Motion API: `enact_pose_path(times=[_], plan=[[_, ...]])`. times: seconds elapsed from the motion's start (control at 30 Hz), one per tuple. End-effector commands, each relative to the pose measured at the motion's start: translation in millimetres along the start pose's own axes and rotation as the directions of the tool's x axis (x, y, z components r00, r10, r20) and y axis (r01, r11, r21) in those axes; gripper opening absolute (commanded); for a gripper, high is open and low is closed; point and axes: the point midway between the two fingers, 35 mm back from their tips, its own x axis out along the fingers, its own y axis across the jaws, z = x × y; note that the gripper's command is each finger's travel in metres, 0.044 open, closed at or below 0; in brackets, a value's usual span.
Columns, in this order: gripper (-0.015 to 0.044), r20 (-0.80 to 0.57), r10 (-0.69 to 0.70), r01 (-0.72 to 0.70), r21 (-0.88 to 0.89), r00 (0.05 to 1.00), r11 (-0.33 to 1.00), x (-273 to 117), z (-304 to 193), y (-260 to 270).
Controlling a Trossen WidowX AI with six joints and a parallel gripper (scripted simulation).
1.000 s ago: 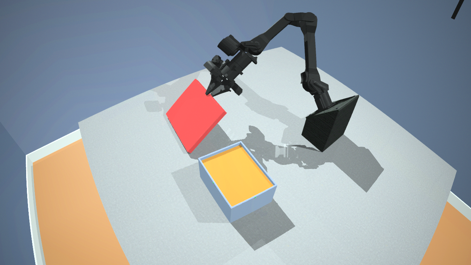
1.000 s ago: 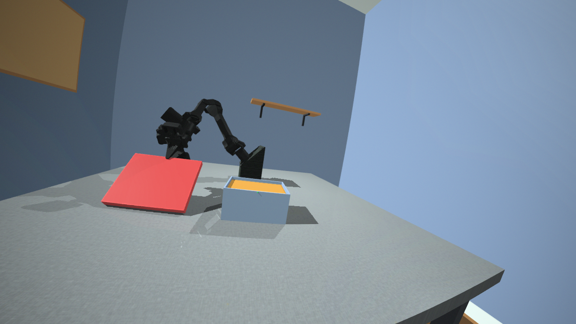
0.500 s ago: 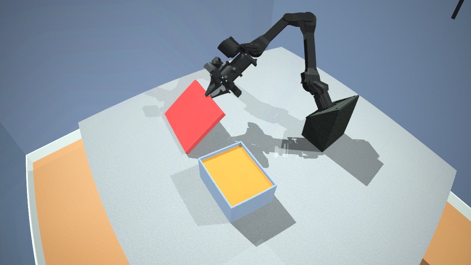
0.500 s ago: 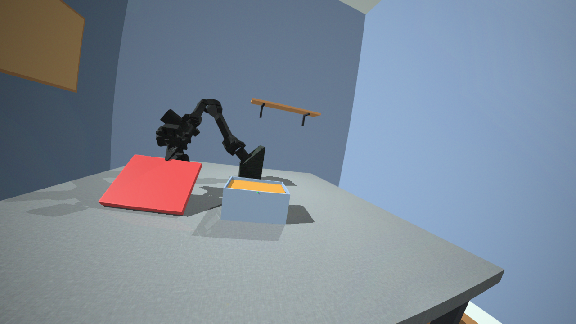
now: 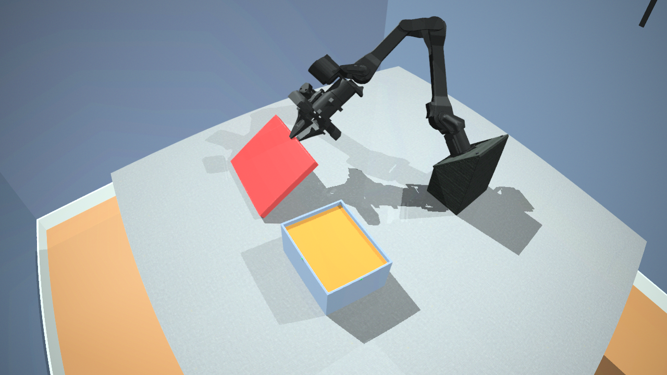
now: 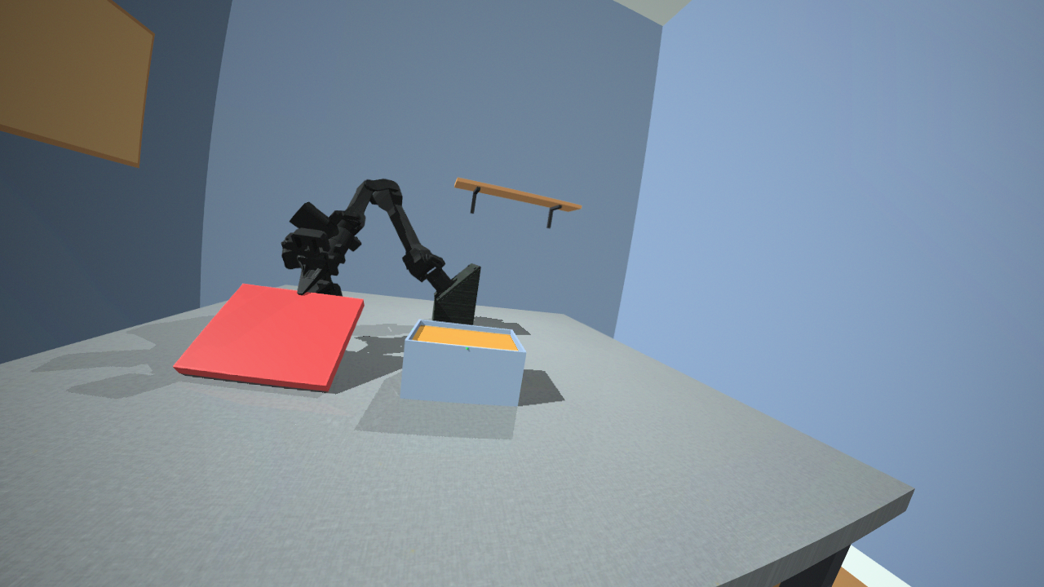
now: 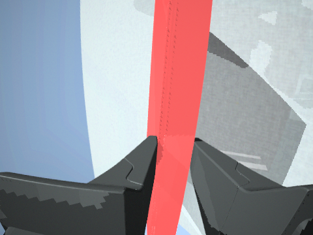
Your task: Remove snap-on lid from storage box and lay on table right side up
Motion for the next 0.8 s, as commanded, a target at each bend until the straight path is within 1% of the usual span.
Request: enact_pose_path(times=[0.0, 0.77], plan=[[0.0, -0.004, -0.026, 0.026, -0.002, 1.0, 1.0, 5.6, -1.9, -10.6], [0.0, -0.003, -0.026, 0.026, -0.003, 1.0, 1.0, 16.9, -2.0, -25.1]])
